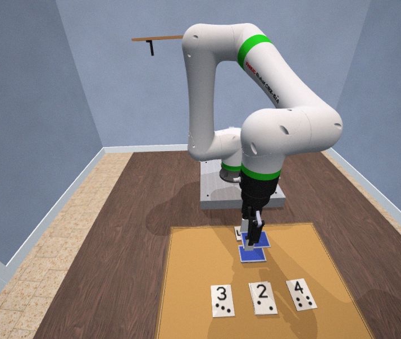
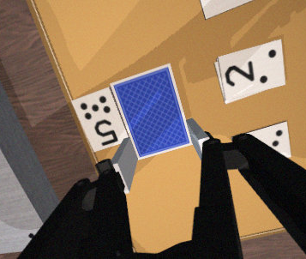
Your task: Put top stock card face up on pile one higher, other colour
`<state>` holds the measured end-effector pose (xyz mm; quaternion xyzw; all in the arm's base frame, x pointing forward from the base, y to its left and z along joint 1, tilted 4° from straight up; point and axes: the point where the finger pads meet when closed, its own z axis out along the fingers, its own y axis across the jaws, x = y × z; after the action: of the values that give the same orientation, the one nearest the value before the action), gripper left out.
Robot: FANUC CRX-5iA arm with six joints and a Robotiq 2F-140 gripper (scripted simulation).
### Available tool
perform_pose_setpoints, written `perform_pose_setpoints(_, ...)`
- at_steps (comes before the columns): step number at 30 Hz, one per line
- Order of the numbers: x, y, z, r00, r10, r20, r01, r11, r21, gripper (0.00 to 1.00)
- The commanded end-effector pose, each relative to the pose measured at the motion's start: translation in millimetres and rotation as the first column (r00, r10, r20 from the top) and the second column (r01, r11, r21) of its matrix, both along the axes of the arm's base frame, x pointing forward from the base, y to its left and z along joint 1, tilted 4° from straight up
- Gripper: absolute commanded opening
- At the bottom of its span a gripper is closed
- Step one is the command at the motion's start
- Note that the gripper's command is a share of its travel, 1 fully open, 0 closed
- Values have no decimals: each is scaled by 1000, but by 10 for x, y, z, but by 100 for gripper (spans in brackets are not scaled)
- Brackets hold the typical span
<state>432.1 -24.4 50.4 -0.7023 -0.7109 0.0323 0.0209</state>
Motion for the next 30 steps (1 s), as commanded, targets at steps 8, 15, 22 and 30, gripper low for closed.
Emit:
perform_pose_setpoints(8, 19, 1, 175, 1000, 0, 2, 0, 1000, 0, 40)
perform_pose_setpoints(15, 22, 2, 220, 1000, 0, 2, 0, 1000, 0, 40)
perform_pose_setpoints(22, 23, 2, 234, 1000, 0, 2, 0, 1000, 0, 40)
perform_pose_setpoints(30, 23, 5, 234, 1000, 0, 2, 0, 1000, 0, 40)
